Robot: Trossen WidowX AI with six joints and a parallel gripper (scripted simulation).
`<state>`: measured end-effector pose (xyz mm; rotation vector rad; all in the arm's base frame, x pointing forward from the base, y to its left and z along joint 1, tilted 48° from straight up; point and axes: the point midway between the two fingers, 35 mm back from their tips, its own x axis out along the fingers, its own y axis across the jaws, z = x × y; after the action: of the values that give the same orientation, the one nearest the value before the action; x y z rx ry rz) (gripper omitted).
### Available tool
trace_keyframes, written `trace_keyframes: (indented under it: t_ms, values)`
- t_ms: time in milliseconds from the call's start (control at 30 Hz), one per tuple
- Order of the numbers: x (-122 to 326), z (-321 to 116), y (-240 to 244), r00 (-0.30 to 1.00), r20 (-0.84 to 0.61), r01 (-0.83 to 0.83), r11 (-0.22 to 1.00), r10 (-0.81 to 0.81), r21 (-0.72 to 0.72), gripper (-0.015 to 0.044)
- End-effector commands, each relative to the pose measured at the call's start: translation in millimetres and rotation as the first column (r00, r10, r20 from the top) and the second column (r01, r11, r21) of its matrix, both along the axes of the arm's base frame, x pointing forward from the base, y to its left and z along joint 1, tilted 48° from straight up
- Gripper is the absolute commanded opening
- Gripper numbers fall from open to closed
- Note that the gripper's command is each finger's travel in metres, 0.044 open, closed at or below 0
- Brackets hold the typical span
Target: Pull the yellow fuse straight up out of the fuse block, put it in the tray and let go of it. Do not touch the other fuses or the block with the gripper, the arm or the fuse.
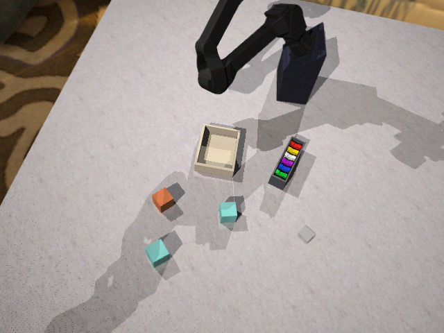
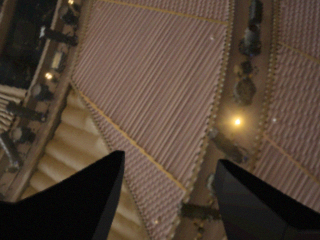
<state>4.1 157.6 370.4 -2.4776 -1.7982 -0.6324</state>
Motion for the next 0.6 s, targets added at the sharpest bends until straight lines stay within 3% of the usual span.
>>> trace_keyframes:
  t_ms: [0,133,300,567]
  values:
    - [-0.3,0.0,0.4,1.0,0.008,0.005,1.0,-0.004,-0.003,0.0172]
    - [-5.9,-2.3,12.4,0.974,0.203,0.117,0.991,-0.101,-0.068,0.0074]
    - [-8.7,-16.6,46.4,0.764,0.611,0.389,0.903,-0.206,-0.182,0.0074]
    - [13.1,-43.4,83.9,0.434,0.894,0.665,0.709,-0.109,-0.236,0.0074]
